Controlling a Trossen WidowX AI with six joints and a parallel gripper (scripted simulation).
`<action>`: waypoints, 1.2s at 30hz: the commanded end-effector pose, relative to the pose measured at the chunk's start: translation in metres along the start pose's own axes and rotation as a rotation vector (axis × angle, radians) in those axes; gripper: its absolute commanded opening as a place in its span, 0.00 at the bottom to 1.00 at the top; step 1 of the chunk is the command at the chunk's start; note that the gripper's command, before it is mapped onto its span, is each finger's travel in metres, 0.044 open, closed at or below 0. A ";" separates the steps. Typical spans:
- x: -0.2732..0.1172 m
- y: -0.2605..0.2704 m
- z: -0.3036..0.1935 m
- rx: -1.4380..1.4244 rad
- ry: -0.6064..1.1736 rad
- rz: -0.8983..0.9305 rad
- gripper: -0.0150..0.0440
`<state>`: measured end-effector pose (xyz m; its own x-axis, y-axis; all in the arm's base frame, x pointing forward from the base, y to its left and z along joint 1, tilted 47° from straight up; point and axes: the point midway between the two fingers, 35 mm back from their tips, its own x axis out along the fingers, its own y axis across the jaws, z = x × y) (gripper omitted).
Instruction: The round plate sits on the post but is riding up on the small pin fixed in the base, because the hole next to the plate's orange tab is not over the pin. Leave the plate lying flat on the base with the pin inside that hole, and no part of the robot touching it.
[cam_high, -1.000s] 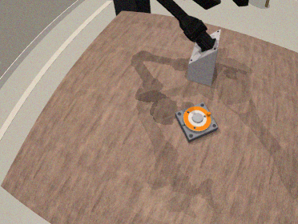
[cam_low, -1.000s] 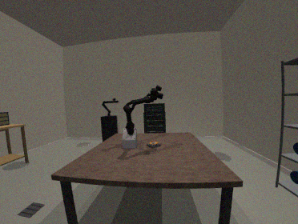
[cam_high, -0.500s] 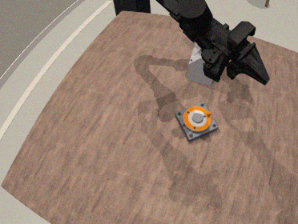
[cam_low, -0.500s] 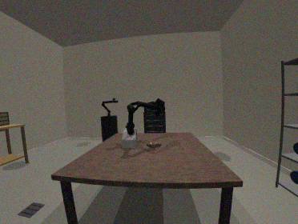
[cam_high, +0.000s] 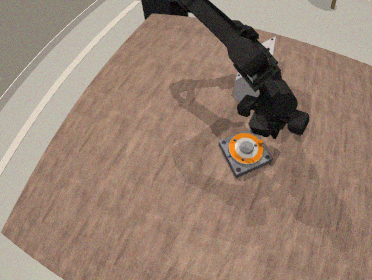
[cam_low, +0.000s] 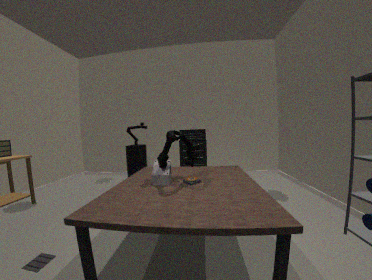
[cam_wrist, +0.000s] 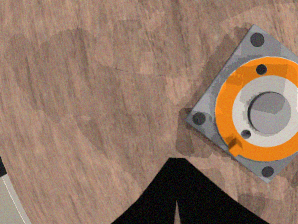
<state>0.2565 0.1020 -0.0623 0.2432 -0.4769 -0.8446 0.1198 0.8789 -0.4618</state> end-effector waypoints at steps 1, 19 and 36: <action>0.025 -0.055 -0.034 -0.274 0.088 -0.266 0.25; 0.071 -0.072 -0.038 -0.289 0.092 -0.280 0.25; 0.076 -0.058 -0.031 -0.288 0.092 -0.280 0.25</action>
<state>0.2327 0.0102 -0.1040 0.1468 -0.7123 -0.6863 -0.1175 0.6763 -0.7272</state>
